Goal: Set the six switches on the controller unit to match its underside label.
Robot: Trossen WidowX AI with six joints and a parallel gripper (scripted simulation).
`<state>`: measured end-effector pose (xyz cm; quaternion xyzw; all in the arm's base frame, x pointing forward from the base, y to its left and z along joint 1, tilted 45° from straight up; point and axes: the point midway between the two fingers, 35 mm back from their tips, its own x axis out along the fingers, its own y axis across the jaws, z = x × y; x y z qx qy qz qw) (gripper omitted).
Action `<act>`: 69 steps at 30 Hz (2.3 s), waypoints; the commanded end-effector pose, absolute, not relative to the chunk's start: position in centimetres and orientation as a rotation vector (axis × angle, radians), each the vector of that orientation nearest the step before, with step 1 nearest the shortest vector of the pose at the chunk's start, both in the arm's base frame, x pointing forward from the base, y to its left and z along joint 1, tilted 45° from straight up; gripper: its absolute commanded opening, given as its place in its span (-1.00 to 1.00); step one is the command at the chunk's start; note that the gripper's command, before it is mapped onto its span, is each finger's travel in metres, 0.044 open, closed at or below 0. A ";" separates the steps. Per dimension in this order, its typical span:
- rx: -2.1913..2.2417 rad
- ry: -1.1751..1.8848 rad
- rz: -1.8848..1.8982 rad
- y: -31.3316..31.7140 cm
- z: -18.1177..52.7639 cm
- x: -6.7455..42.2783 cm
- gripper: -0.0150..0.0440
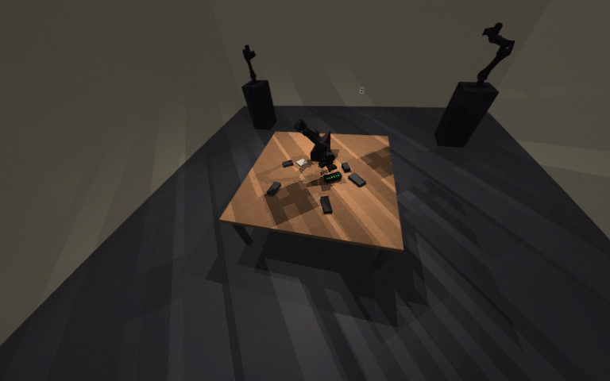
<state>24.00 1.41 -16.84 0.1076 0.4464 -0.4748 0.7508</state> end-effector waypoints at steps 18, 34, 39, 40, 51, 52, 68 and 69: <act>0.249 0.967 -1.024 3.5 -16.0 25.1 -0.49; 0.250 0.969 -1.023 7.1 -12.5 25.2 0.04; 0.250 0.969 -1.023 7.1 -12.5 25.2 -0.40; 0.250 0.969 -1.023 7.1 -12.5 25.2 -0.49; 0.245 0.965 -1.021 7.1 -12.4 25.2 -0.40; 0.245 0.965 -1.021 7.1 -12.4 25.2 -0.31; 0.245 0.965 -1.021 7.1 -12.4 25.2 1.00; 0.245 0.965 -1.021 7.1 -12.4 25.2 1.00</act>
